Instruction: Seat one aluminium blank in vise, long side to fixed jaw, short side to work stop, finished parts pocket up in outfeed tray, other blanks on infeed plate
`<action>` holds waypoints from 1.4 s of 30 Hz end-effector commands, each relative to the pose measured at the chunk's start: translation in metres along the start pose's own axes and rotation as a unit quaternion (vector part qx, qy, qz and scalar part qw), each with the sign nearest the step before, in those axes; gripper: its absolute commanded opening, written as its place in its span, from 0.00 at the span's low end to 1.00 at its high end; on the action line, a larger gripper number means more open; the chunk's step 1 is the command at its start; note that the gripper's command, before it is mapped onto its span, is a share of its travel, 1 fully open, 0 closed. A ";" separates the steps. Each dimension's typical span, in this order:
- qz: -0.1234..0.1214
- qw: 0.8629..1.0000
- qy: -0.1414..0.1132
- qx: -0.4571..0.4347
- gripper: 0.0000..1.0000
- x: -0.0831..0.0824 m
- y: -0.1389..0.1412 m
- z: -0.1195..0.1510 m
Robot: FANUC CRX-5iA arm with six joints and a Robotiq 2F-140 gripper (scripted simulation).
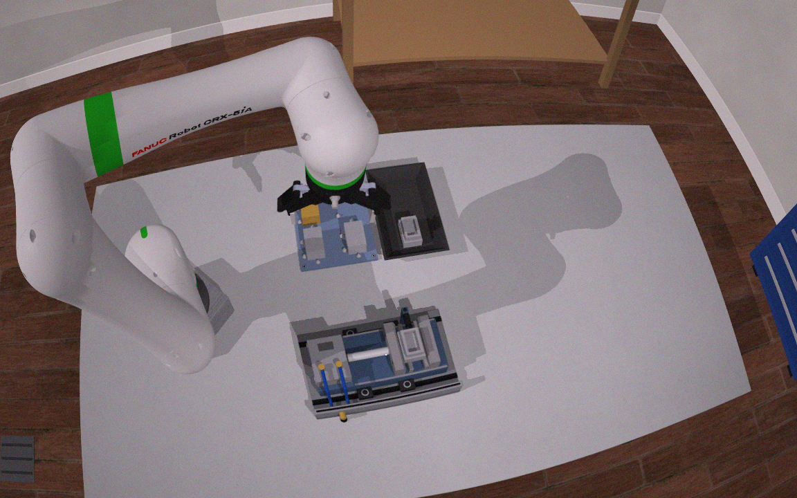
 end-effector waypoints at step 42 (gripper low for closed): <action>0.042 0.987 -0.128 -0.085 0.00 0.016 -0.009 -0.068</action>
Point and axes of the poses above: the point where the finger pads meet when closed, its own x axis out along the fingers, its own y axis across the jaws, z = x × y, the point moved 9 cm from there along -x, back along the fingers, and after that the axes turned 7 degrees about x, right-handed, at the moved point
